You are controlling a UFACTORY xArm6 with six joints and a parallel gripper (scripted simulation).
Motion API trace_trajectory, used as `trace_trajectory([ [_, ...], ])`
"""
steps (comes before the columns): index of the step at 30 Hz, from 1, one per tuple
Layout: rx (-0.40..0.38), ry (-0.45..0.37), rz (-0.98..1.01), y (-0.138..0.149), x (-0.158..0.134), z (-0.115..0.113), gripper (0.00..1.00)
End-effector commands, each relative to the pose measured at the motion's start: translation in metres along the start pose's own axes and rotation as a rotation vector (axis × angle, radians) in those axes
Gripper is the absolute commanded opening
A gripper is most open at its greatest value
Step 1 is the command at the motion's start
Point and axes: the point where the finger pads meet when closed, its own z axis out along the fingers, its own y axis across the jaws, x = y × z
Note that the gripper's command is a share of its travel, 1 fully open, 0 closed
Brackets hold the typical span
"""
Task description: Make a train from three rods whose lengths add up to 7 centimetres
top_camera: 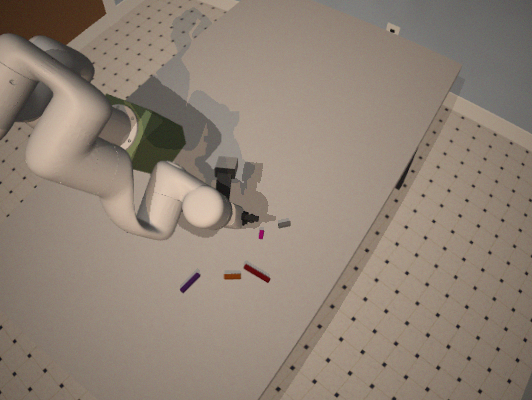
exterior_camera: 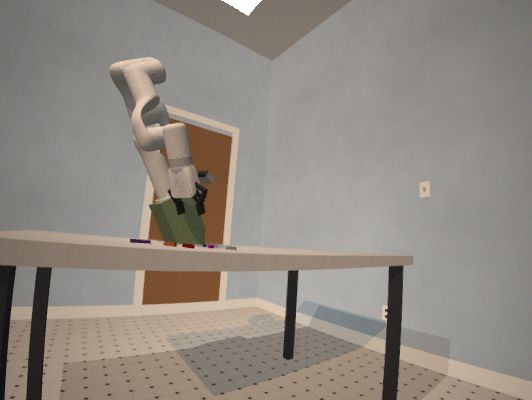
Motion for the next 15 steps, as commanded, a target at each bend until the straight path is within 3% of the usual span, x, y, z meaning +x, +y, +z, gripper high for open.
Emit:
trace_trajectory([
  [1,0.013,-0.092,-0.053,0.011,-0.001,0.005,1.00],
  [8,0.017,-0.122,-0.076,0.015,-0.001,0.008,1.00],
  [15,0.029,-0.208,-0.143,0.027,-0.001,0.015,1.00],
])
